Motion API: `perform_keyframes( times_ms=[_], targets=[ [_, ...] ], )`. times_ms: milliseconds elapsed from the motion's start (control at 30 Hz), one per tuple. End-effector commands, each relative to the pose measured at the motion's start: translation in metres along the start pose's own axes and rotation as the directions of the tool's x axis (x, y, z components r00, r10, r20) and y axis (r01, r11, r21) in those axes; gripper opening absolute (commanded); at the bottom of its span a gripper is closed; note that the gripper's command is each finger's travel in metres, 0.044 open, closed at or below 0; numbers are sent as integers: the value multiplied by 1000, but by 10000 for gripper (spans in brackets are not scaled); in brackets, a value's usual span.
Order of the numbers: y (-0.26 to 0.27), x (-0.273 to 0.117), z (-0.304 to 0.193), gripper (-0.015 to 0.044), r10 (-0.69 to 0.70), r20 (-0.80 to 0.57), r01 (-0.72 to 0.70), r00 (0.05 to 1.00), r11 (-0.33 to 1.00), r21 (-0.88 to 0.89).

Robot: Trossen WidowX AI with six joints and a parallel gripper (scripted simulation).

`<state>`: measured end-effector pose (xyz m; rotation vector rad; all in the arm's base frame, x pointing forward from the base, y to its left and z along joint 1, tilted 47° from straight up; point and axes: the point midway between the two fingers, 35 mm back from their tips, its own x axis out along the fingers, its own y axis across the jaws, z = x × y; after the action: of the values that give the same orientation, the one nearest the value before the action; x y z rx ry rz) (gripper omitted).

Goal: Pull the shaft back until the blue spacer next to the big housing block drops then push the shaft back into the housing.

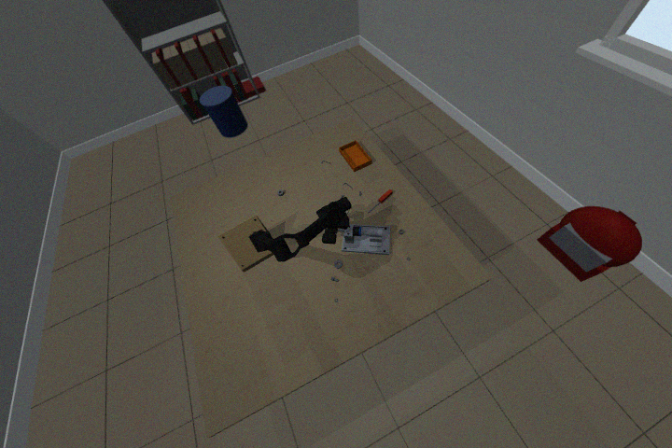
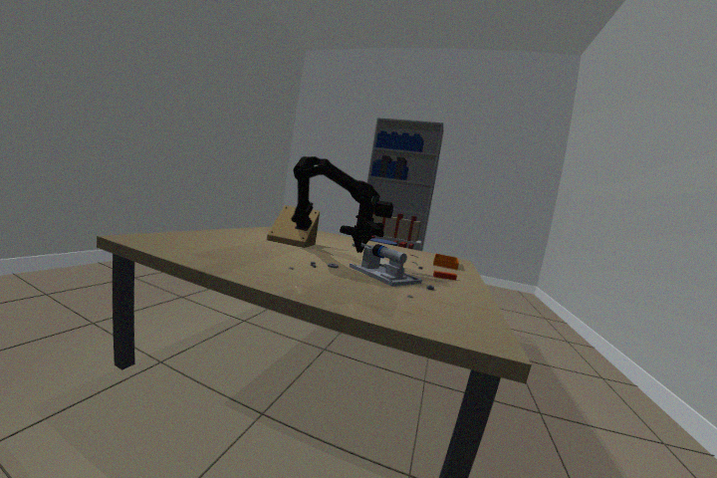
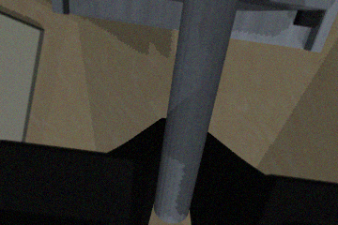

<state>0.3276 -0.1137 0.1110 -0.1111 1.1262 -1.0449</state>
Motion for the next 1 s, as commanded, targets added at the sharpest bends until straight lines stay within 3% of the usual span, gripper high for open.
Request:
perform_keyframes(
  times_ms=[0, 967],
  targets=[
    [0, 0, -1, 0, -2, 1, 2, 1000, 1000, 3],
    [0, 0, -3, 0, -2, 0, 2, 1000, 1000, 3]
  ],
)
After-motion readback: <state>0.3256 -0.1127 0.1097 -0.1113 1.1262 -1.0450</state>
